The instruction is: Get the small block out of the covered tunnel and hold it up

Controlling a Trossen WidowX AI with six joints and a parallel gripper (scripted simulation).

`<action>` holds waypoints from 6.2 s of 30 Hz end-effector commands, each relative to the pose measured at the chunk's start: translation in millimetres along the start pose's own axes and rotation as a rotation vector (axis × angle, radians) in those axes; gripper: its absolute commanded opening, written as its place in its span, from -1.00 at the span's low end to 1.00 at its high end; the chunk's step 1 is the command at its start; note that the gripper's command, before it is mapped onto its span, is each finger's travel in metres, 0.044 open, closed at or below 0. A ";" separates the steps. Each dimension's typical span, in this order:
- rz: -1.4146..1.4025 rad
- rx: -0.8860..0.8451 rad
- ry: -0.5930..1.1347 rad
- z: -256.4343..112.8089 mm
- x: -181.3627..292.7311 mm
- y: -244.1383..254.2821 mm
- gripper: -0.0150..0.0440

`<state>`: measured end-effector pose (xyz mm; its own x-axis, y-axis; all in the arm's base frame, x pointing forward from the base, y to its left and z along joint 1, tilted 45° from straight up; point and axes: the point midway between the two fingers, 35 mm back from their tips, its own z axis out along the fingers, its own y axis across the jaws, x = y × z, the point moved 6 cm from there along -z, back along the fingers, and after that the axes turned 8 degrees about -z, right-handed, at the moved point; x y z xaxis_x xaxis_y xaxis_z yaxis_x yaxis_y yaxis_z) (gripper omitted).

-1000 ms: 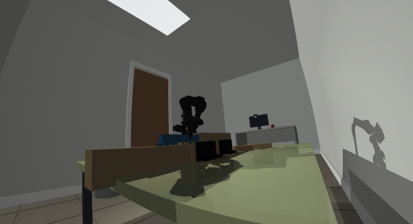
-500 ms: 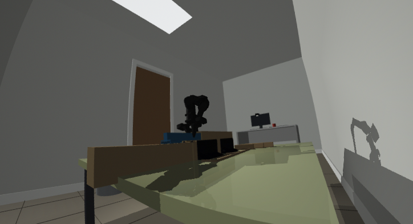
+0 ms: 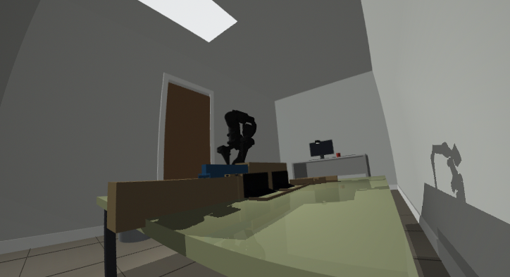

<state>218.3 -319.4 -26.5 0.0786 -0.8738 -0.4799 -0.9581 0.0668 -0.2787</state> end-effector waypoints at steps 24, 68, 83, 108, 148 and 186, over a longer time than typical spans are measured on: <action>0.006 -0.002 -0.016 31.0 33.8 11.8 1.00; 0.006 -0.002 -0.018 34.3 -12.3 5.4 -0.49; 0.007 -0.012 0.010 29.6 -18.5 8.0 0.04; 0.007 -0.003 -0.015 8.5 38.8 9.0 1.00; 0.002 -0.004 -0.011 38.7 31.5 12.8 -0.29; -0.007 -0.011 0.061 30.8 -6.4 9.8 -0.31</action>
<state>217.4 -299.3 -51.3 0.0690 -0.9035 -0.4230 -0.9602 0.0550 -0.2740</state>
